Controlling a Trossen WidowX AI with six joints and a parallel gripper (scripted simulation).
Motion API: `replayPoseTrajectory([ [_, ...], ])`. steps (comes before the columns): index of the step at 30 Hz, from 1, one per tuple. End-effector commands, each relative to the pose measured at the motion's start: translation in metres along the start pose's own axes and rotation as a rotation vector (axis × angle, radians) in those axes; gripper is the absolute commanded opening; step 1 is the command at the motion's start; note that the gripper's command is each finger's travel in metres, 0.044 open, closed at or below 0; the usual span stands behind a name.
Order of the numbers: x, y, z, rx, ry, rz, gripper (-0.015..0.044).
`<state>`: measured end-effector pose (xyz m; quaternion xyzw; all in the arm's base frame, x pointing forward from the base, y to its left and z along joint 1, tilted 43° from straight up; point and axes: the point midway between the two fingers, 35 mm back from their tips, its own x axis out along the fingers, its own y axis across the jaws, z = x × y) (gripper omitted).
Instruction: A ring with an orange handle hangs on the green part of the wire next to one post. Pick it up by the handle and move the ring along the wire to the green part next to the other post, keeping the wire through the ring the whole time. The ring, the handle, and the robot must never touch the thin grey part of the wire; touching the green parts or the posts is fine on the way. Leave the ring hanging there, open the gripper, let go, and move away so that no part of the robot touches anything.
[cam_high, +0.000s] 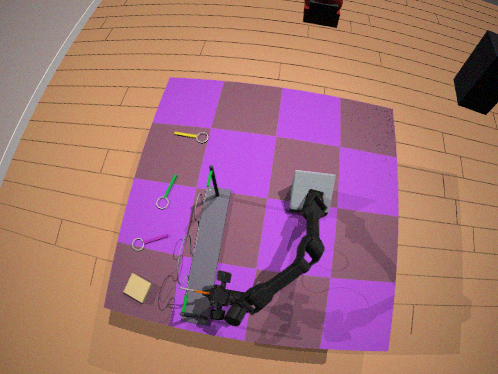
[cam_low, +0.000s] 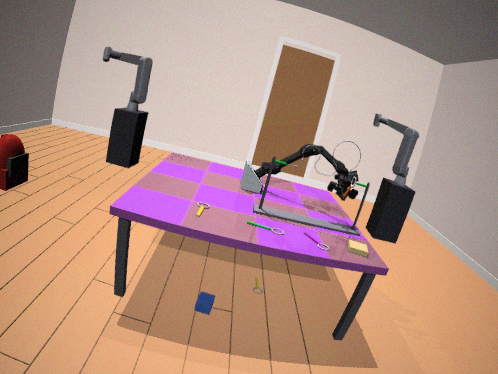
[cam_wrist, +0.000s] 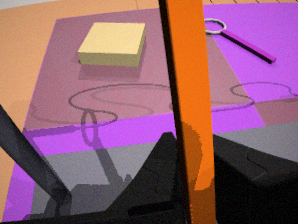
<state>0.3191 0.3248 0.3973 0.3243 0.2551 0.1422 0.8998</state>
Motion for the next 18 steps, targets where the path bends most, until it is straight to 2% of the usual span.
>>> replayPoseTrajectory([
  [1, 0.001, -0.011, -0.002, -0.047, 0.008, -0.026, -0.0150],
  [18, -0.003, -0.059, 0.005, -0.320, 0.005, -0.181, -0.0150],
])
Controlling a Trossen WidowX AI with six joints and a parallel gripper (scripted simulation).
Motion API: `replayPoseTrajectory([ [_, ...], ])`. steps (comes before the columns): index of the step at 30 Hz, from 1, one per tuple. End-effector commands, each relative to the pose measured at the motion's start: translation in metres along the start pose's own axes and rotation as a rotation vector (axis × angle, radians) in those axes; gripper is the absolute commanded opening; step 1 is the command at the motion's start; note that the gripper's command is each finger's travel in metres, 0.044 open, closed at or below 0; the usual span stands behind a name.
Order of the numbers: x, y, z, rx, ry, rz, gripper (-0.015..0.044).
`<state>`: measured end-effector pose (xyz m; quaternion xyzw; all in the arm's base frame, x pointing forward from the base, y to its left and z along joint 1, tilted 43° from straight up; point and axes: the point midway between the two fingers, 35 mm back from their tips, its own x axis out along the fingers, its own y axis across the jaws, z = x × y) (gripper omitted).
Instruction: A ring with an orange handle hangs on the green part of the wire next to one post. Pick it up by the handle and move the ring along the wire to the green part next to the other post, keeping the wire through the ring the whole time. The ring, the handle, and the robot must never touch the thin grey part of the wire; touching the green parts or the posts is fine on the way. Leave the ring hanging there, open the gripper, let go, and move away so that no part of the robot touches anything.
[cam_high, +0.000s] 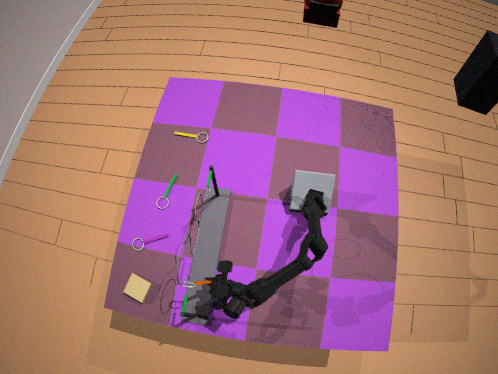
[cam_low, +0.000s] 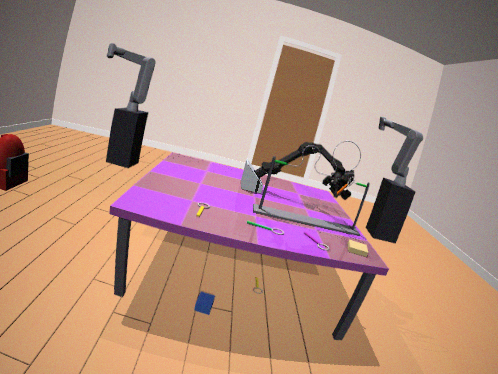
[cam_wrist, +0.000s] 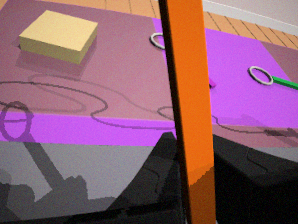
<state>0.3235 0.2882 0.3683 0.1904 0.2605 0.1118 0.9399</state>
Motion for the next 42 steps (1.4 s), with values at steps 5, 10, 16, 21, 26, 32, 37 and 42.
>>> replayPoseTrajectory([
  [5, -0.001, -0.028, 0.001, -0.158, -0.003, -0.094, -0.0150],
  [10, -0.003, -0.045, 0.005, -0.266, -0.004, -0.155, -0.0150],
  [16, -0.007, -0.065, 0.012, -0.397, -0.005, -0.228, -0.0150],
  [21, -0.011, -0.081, 0.019, -0.507, -0.006, -0.290, -0.0150],
  [26, -0.016, -0.095, 0.029, -0.617, -0.006, -0.351, -0.0150],
  [32, -0.024, -0.110, 0.042, -0.749, -0.007, -0.425, -0.0150],
  [37, -0.031, -0.121, 0.054, -0.859, -0.007, -0.486, -0.0150],
  [42, -0.038, -0.130, 0.068, -0.968, -0.006, -0.546, -0.0150],
])
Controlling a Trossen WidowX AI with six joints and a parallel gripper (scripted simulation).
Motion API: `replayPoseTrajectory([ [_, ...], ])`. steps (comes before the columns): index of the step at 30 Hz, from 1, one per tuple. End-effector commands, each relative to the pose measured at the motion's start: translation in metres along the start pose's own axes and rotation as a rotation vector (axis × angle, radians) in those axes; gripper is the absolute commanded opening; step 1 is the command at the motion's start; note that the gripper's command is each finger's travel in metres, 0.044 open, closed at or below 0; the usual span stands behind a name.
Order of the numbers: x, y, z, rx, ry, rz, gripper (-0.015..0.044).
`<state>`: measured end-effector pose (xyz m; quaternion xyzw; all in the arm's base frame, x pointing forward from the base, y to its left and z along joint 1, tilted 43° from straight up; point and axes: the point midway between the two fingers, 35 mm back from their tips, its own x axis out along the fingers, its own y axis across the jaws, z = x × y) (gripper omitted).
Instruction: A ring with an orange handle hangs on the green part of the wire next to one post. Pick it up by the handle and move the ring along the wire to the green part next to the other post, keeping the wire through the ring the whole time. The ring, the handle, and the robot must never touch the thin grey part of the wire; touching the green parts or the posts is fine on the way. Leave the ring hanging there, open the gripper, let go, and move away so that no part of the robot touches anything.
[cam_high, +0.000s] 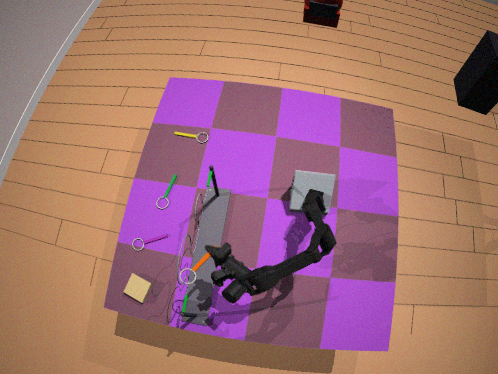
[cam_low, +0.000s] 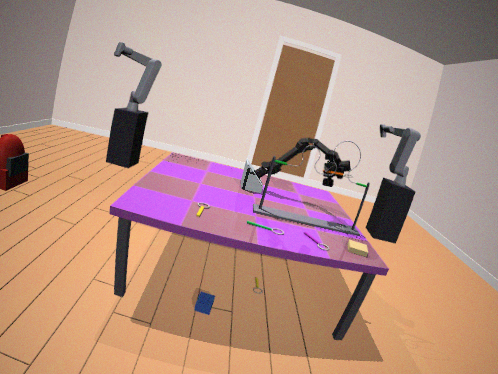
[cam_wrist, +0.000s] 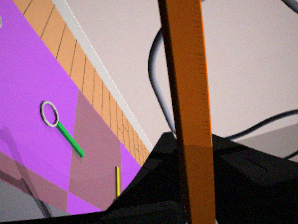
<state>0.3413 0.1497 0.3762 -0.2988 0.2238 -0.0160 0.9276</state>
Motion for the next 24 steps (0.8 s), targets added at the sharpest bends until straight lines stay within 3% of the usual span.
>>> replayPoseTrajectory([
  [1, -0.001, -0.018, 0.001, -0.092, -0.001, -0.058, -0.0150],
  [24, -0.013, -0.082, 0.022, -0.508, 0.002, -0.285, -0.0150],
])
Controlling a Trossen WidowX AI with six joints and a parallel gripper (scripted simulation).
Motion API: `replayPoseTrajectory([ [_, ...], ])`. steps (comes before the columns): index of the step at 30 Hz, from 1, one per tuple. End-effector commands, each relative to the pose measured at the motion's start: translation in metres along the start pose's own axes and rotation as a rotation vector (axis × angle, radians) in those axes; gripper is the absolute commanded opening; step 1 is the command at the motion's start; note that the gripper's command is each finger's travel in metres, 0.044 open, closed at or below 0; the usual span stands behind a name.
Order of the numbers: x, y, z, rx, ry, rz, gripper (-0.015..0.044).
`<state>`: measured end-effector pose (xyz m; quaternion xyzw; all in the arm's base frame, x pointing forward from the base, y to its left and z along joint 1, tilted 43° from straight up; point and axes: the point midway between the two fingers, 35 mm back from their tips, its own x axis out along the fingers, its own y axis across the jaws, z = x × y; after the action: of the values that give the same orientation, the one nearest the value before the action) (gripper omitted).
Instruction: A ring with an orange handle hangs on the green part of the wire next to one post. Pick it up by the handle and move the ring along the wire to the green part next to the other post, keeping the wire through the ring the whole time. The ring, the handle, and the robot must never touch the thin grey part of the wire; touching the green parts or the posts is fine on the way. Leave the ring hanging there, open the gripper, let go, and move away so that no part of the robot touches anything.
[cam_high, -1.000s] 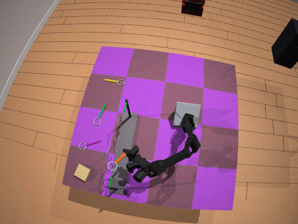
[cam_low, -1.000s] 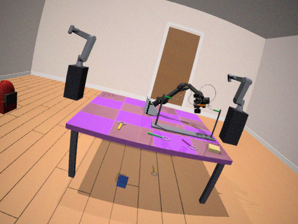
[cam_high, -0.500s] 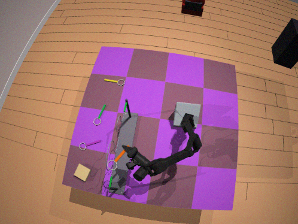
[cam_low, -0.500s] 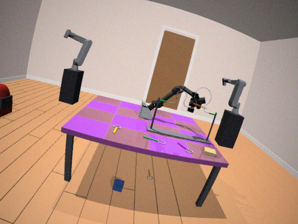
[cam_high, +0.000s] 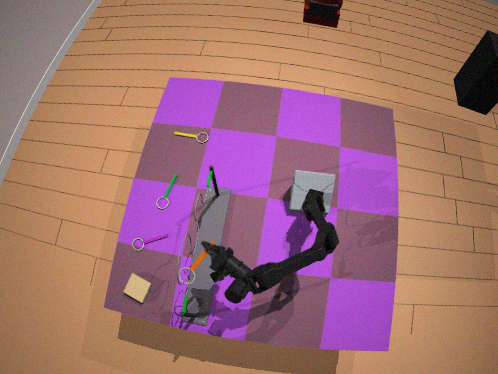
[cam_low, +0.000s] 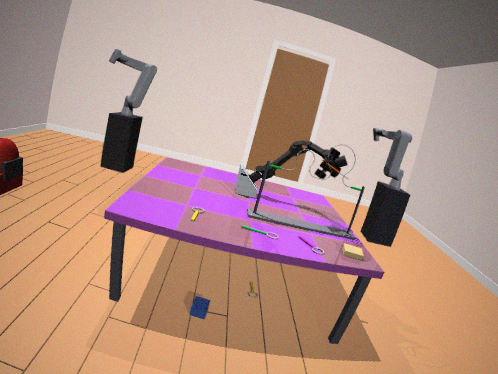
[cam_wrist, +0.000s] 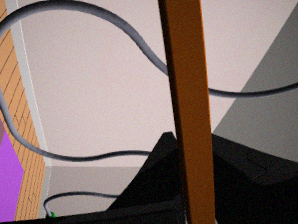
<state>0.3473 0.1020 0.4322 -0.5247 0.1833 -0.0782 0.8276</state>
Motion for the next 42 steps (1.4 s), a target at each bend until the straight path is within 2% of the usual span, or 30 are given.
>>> replayPoseTrajectory([
  [1, -0.001, -0.015, 0.000, -0.071, 0.005, -0.047, -0.0150],
  [10, 0.007, -0.041, 0.004, -0.220, -0.073, -0.113, -0.0150],
  [21, 0.003, -0.063, 0.011, -0.318, -0.076, -0.161, -0.0150],
  [42, 0.001, -0.070, 0.014, -0.213, -0.075, -0.104, -0.0150],
])
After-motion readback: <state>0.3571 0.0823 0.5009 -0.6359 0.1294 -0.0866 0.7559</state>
